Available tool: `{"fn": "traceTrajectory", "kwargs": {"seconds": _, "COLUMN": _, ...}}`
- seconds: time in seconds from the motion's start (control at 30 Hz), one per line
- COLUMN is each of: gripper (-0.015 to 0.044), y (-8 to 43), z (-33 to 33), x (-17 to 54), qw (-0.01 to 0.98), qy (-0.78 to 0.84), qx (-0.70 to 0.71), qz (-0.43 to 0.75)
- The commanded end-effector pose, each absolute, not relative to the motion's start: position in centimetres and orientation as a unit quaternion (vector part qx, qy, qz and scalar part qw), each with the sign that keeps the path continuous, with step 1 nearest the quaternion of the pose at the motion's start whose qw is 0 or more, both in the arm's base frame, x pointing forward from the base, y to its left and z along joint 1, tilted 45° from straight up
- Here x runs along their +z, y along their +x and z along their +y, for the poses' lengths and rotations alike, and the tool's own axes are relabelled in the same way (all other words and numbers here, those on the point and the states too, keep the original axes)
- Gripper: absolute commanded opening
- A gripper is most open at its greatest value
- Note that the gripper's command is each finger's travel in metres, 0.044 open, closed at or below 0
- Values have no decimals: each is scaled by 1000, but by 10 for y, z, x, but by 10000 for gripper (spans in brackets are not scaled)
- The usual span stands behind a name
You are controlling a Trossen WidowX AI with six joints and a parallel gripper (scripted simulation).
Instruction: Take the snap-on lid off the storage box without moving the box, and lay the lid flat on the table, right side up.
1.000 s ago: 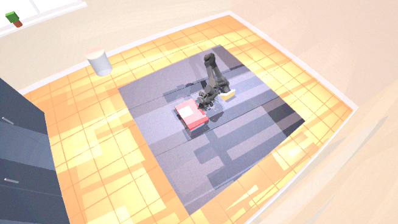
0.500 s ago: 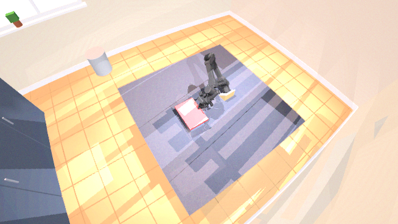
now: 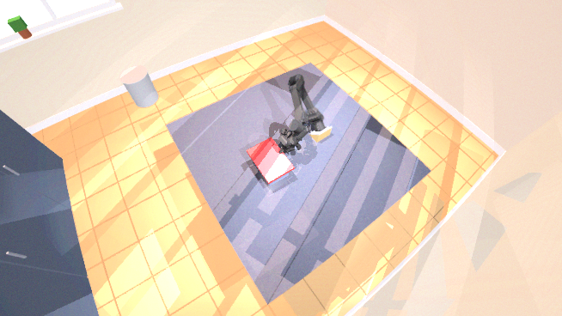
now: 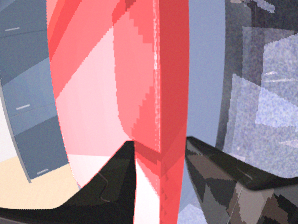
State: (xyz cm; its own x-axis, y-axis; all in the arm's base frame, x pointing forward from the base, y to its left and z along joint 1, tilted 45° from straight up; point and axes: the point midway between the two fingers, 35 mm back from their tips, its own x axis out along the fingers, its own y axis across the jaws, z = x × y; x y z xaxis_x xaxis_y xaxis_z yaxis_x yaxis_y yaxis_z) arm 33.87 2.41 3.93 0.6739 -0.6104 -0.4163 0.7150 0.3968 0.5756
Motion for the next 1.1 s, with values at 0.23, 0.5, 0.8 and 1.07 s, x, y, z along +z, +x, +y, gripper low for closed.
{"fn": "traceTrajectory", "kwargs": {"seconds": 0.23, "gripper": 0, "y": 339, "z": 30, "x": 45, "qw": 834, "qy": 381, "qx": -393, "qz": 64}}
{"fn": "traceTrajectory", "kwargs": {"seconds": 0.5, "gripper": 0, "y": 339, "z": 31, "x": 46, "qw": 834, "qy": 381, "qx": -393, "qz": 64}}
{"fn": "traceTrajectory", "kwargs": {"seconds": 0.8, "gripper": 0, "y": 340, "z": 28, "x": 43, "qw": 834, "qy": 379, "qx": -395, "qz": 68}}
{"fn": "traceTrajectory", "kwargs": {"seconds": 1.07, "gripper": 0, "y": 340, "z": 28, "x": 43, "qw": 834, "qy": 379, "qx": -395, "qz": 68}}
